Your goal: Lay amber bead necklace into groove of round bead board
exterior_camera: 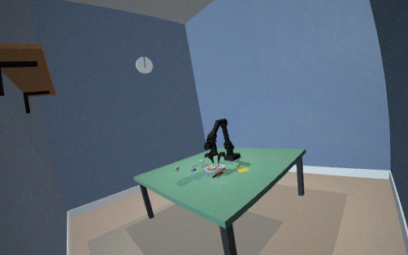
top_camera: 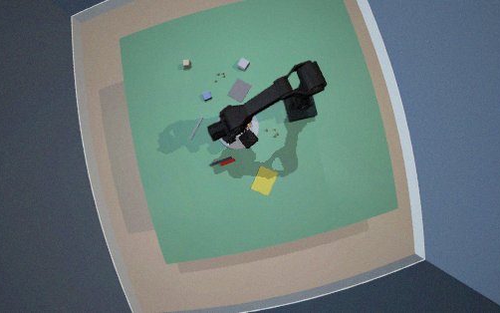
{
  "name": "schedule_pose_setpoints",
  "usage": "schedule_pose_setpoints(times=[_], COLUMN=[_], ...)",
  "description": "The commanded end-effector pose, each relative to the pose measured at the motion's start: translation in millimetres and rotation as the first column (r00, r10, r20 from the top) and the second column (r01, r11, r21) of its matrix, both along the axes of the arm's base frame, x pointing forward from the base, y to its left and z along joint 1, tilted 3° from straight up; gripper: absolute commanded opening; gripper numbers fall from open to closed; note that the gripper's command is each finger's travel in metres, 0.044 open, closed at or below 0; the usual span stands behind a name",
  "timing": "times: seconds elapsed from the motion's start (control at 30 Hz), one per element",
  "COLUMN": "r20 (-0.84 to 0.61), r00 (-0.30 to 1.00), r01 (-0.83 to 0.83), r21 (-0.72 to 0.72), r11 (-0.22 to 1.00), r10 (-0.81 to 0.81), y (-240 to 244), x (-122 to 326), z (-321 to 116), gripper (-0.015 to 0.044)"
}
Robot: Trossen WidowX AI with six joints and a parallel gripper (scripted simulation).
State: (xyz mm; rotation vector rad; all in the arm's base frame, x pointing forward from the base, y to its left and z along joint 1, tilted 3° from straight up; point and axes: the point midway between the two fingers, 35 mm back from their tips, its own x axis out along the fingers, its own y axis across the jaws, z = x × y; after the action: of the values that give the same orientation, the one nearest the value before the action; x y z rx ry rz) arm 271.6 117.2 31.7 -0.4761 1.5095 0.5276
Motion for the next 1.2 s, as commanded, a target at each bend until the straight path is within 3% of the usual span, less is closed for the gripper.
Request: schedule_pose_setpoints(times=[0.0, 0.13, 1.17], r20=[-0.009, -0.005, -0.004], r00=[0.979, 0.939, 0.94], r01=[-0.206, -0.343, -0.342], r21=[0.0, 0.002, 0.002], r11=[0.979, 0.939, 0.94], r10=[0.206, 0.343, 0.342], y=[-12.7, -20.7, -19.5], x=[-27.8, -45.1, -45.5], z=[1.2, 2.3, -34.0], gripper=[0.012, 0.012, 0.012])
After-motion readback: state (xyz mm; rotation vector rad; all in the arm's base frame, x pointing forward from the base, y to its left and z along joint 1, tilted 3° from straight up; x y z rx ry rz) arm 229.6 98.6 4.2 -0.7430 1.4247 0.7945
